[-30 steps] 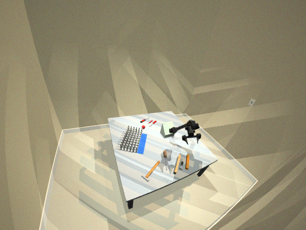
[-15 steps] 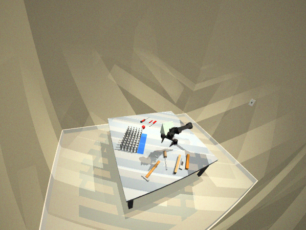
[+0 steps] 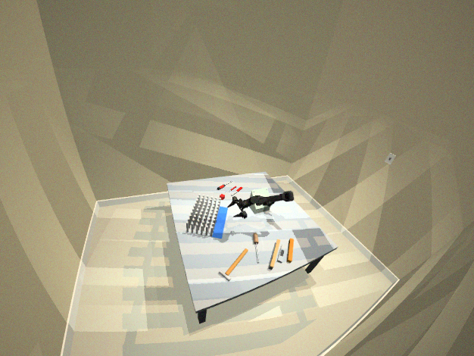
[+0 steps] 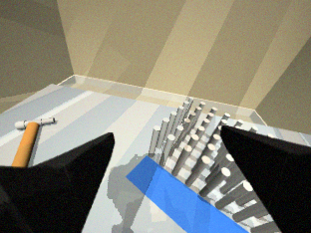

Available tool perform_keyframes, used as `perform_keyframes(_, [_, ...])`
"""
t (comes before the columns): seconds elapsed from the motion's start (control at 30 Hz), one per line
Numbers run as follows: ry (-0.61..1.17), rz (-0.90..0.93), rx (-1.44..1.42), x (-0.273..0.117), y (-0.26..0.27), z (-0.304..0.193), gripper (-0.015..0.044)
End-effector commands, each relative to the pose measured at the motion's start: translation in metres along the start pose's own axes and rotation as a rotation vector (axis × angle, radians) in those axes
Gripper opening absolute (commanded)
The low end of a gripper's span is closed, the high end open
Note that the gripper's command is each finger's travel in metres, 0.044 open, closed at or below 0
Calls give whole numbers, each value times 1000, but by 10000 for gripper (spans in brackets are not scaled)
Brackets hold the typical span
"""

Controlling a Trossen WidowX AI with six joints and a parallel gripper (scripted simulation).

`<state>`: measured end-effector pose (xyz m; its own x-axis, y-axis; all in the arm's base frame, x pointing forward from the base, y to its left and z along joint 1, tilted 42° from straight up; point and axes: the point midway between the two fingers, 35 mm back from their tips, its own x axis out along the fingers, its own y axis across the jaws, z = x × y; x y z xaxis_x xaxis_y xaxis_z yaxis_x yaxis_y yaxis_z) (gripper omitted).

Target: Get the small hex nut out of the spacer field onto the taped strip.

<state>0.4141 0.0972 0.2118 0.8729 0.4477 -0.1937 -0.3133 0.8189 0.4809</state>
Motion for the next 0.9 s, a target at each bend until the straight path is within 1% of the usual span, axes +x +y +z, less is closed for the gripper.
perform_keyframes(0.0, [79, -143, -50, -4, -57, -50, 440])
perform_keyframes(0.13, [165, -272, -99, -21, -105, -96, 440])
perform_keyframes(0.2, [200, -316, -116, -29, -121, -113, 440])
perform_keyframes(0.87, [205, -322, -118, -30, -123, -115, 440])
